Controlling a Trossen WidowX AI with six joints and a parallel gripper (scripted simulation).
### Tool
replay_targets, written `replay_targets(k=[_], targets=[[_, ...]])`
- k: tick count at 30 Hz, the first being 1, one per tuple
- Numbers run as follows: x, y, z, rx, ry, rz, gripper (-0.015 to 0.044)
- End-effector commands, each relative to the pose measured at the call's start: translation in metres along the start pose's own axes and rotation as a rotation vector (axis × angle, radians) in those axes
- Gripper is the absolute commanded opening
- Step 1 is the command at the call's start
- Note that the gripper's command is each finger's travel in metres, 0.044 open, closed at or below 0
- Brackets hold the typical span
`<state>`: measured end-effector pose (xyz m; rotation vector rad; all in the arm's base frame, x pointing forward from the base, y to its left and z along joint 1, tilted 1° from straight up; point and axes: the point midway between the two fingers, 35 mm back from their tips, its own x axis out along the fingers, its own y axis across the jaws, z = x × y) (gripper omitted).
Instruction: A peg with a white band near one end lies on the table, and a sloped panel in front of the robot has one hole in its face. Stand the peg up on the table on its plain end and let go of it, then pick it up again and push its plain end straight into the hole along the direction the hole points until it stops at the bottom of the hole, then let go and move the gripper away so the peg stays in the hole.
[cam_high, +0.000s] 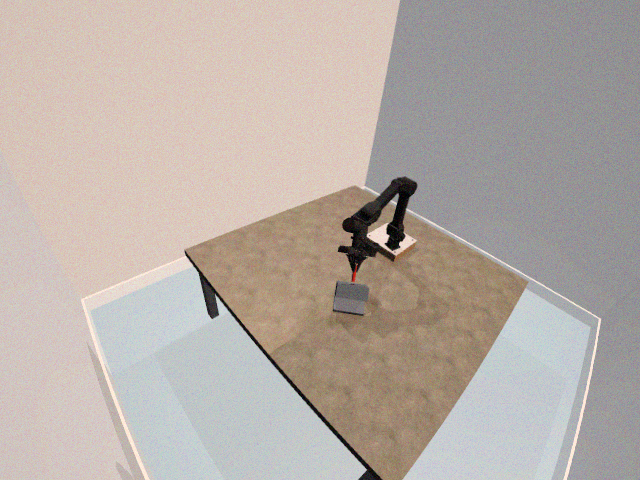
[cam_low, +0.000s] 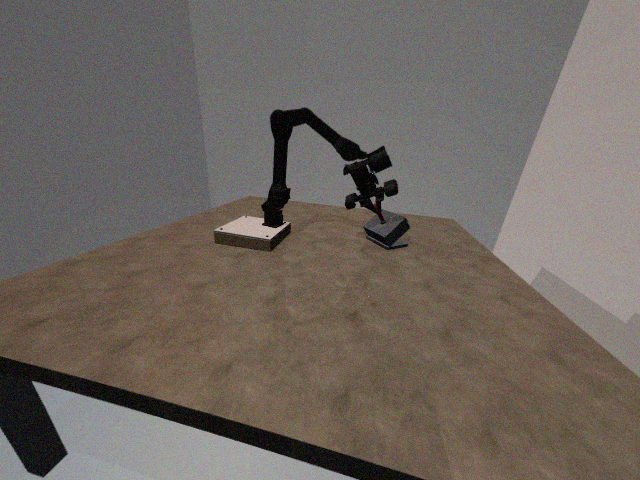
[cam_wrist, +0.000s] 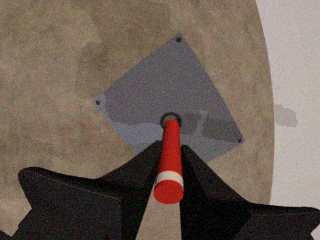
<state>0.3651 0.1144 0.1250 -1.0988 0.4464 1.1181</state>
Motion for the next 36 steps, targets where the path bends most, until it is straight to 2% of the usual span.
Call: replay_targets(k=[1, 36], targets=[[0.001, 0.001, 0.0, -0.002, -0.001, 0.001, 0.0], [0.021, 0.001, -0.001, -0.002, -0.002, 0.0, 0.0]])
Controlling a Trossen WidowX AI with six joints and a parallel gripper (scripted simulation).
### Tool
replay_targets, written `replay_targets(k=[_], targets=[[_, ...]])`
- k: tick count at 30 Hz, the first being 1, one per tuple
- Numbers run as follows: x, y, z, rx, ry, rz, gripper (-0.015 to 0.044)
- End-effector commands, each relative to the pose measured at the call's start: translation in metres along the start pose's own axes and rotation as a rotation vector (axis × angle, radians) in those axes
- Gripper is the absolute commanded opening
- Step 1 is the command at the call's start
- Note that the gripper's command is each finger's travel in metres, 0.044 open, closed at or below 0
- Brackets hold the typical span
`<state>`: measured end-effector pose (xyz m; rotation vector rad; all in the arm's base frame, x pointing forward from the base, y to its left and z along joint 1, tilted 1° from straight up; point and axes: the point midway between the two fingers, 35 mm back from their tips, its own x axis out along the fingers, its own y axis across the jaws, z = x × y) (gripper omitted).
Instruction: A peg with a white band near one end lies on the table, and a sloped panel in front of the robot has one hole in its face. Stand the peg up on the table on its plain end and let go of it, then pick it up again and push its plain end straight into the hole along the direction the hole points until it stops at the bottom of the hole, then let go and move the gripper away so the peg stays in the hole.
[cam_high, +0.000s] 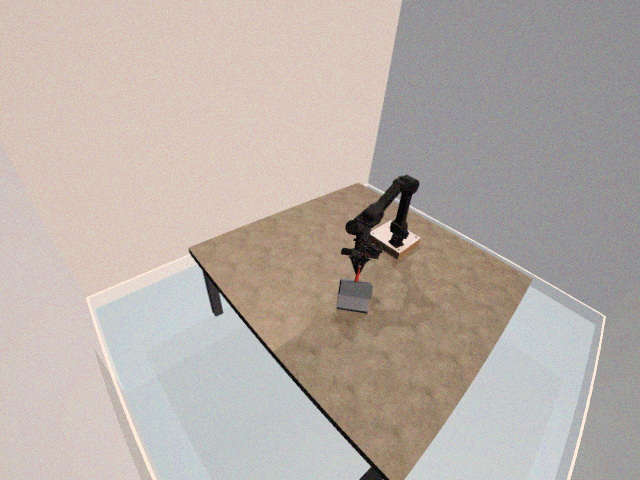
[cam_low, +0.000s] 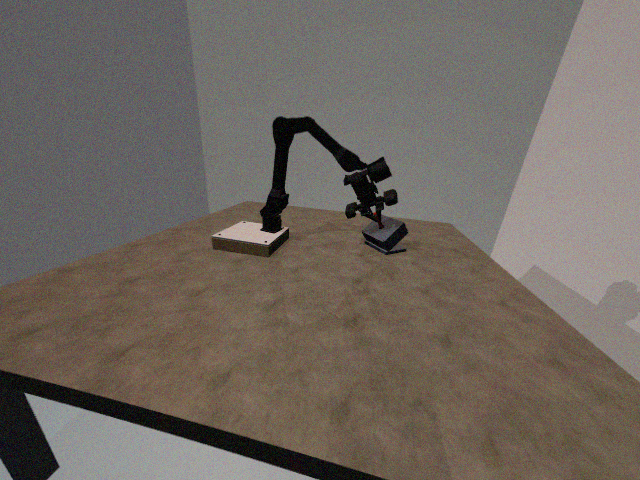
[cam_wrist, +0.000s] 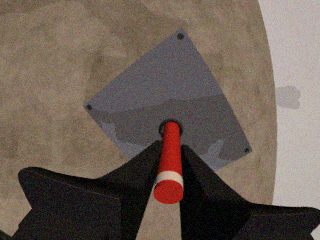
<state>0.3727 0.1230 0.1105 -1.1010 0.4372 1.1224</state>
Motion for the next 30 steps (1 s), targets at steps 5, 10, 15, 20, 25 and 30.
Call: replay_targets(k=[5, 10, 15, 20, 25, 30], targets=[[0.006, 0.0, -0.001, 0.004, 0.004, 0.001, 0.0], [0.008, 0.0, -0.001, 0.004, 0.004, 0.001, 0.0], [0.011, 0.0, -0.001, 0.004, 0.004, 0.001, 0.0], [0.014, 0.0, -0.001, 0.004, 0.004, 0.001, 0.0], [0.016, 0.001, -0.001, 0.004, 0.004, 0.001, 0.0], [0.018, 0.001, -0.001, 0.004, 0.004, 0.001, 0.0]])
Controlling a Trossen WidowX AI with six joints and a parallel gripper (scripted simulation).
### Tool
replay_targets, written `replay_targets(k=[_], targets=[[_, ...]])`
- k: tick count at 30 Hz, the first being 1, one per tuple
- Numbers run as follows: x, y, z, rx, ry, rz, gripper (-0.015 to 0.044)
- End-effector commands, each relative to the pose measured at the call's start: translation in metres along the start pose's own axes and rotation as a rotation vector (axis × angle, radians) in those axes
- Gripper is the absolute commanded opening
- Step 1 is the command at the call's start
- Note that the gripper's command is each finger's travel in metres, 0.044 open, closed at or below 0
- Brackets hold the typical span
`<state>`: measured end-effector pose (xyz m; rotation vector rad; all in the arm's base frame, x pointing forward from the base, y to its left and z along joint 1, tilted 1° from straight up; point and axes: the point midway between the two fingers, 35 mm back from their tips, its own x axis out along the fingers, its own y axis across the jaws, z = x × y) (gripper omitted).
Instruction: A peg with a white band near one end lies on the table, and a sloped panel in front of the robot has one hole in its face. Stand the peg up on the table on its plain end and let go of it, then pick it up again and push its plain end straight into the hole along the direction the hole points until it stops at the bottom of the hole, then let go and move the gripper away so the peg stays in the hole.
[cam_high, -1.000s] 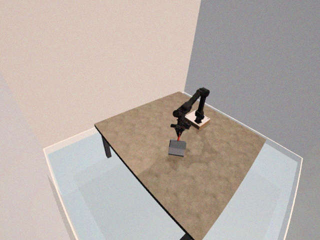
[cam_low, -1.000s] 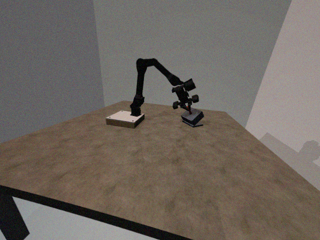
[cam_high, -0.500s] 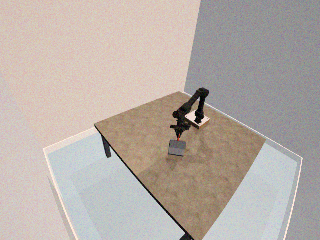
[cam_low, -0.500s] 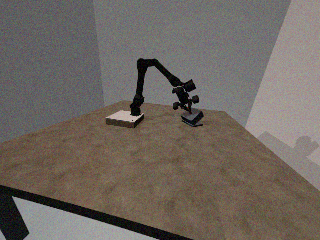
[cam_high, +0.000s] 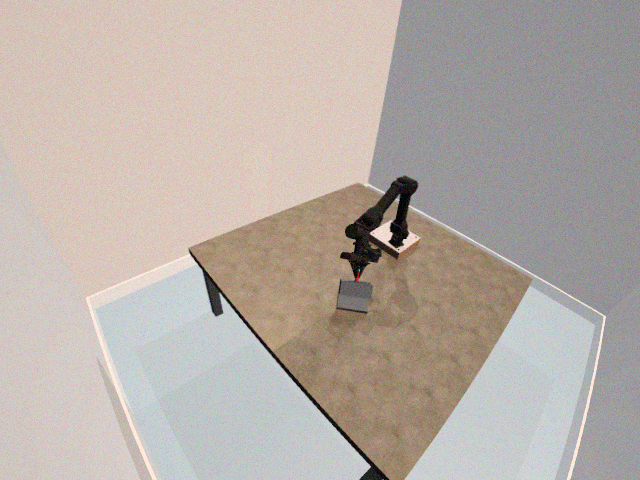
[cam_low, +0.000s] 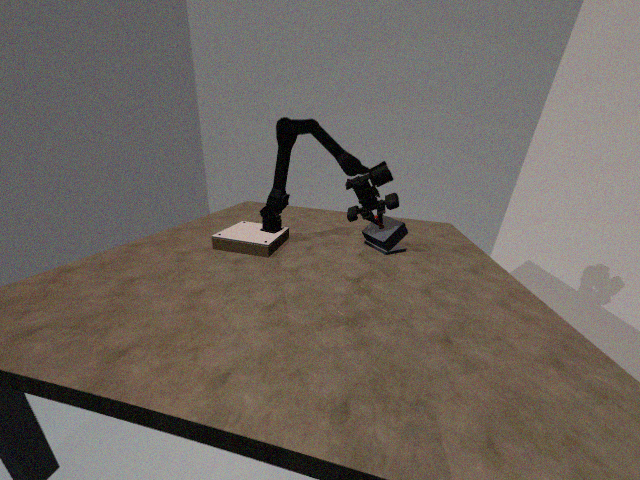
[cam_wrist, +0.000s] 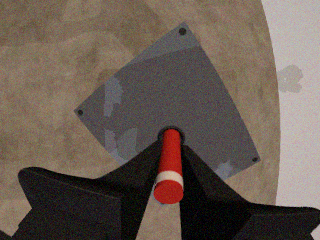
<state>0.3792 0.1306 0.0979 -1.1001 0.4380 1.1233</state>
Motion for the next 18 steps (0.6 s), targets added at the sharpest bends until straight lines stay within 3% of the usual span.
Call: replay_targets(k=[1, 10, 18], targets=[[0.0016, 0.0004, -0.001, 0.004, 0.004, 0.0, 0.0], [0.0006, 0.0001, -0.0001, 0.0, 0.0, 0.0, 0.0], [0.0006, 0.0001, -0.0001, 0.0, 0.0, 0.0, 0.021]])
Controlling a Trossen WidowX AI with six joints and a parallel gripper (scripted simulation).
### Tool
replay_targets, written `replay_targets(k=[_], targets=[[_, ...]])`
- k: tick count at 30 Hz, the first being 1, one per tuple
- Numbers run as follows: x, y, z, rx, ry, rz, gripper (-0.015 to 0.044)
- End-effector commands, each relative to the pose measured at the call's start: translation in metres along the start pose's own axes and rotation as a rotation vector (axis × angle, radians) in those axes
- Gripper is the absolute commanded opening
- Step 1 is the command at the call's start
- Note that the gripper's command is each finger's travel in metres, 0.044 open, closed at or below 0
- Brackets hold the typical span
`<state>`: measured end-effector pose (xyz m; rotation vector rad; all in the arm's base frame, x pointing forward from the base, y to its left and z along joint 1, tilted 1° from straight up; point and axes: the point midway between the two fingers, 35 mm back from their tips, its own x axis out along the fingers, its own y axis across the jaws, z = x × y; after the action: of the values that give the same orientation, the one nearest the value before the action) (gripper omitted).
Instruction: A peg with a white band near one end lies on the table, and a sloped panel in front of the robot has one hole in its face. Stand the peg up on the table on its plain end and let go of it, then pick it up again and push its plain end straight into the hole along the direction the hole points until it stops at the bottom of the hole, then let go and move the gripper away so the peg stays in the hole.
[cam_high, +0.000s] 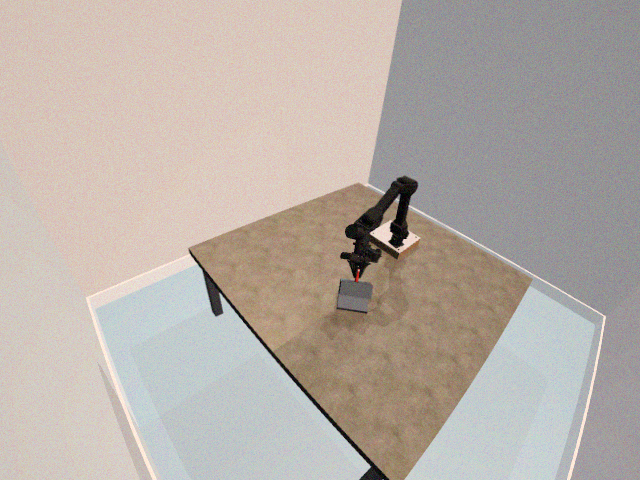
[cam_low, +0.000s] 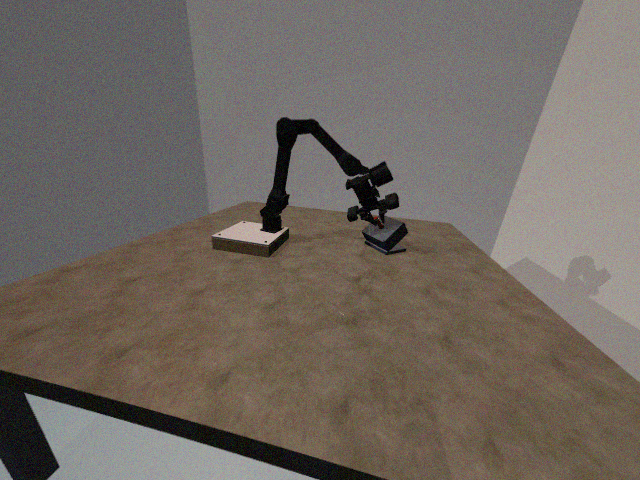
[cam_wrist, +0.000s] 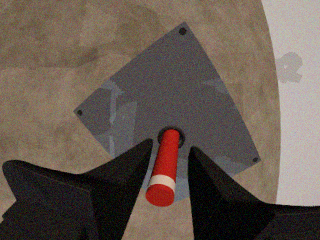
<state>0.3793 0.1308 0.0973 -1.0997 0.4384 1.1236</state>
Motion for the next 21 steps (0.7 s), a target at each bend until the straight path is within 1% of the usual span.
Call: replay_targets(k=[1, 9, 21], targets=[[0.0, 0.0, 0.0, 0.0, 0.0, 0.0, 0.0236], [-0.005, -0.001, 0.0, 0.0, 0.001, 0.0, 0.044], [-0.029, -0.003, -0.001, 0.002, 0.005, 0.002, 0.044]])
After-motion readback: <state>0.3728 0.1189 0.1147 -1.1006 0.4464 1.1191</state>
